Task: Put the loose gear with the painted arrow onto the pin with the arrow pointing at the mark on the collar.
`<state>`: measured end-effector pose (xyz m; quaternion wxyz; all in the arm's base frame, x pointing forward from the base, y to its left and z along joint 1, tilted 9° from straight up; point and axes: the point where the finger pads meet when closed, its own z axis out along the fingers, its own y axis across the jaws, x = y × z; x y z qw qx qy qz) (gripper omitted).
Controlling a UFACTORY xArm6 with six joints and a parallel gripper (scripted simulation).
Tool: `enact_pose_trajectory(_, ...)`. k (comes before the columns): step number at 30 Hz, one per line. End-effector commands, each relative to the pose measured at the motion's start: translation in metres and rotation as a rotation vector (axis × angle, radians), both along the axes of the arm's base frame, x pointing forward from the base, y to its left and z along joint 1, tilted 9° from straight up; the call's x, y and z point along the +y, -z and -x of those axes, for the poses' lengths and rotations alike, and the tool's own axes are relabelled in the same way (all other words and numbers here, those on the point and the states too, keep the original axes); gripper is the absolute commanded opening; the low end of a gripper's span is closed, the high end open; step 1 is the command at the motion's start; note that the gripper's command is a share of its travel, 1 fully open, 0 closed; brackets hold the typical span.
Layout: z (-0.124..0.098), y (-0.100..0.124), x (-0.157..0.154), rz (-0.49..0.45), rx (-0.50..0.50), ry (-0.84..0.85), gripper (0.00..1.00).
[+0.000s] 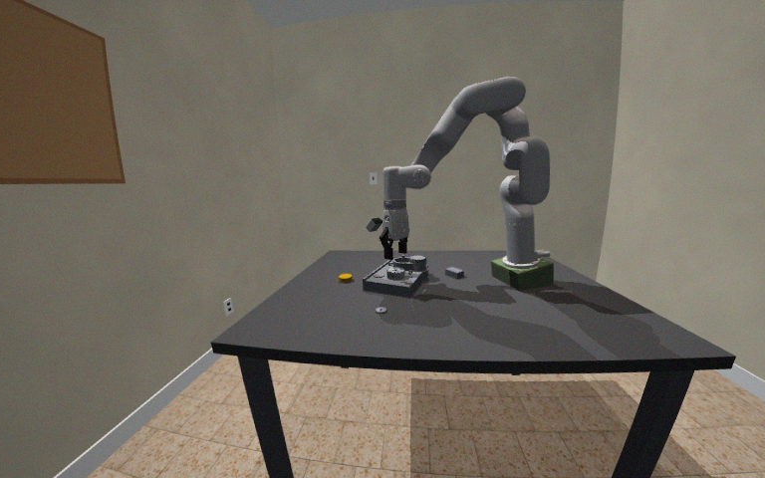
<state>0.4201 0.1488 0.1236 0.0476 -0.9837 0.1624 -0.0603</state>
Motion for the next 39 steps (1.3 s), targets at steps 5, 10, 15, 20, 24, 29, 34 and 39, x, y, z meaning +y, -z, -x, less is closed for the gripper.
enact_pose_trajectory(5, -0.002, 0.006, 0.001, -0.001, -0.004, 0.000, 0.93)
enact_pose_trajectory(10, -0.003, 0.010, 0.001, -0.001, -0.004, 0.000, 0.93)
enact_pose_trajectory(15, -0.004, 0.016, 0.002, -0.001, -0.004, 0.000, 0.93)
enact_pose_trajectory(20, -0.004, 0.021, 0.002, -0.001, -0.004, 0.000, 0.93)
enact_pose_trajectory(24, -0.005, 0.026, 0.002, -0.001, -0.004, 0.000, 0.93)
enact_pose_trajectory(29, -0.005, 0.028, 0.002, -0.001, -0.004, 0.000, 0.93)
enact_pose_trajectory(34, -0.006, 0.031, 0.003, -0.001, -0.004, 0.000, 0.93)
enact_pose_trajectory(39, -0.006, 0.033, 0.003, -0.001, -0.004, 0.000, 0.93)
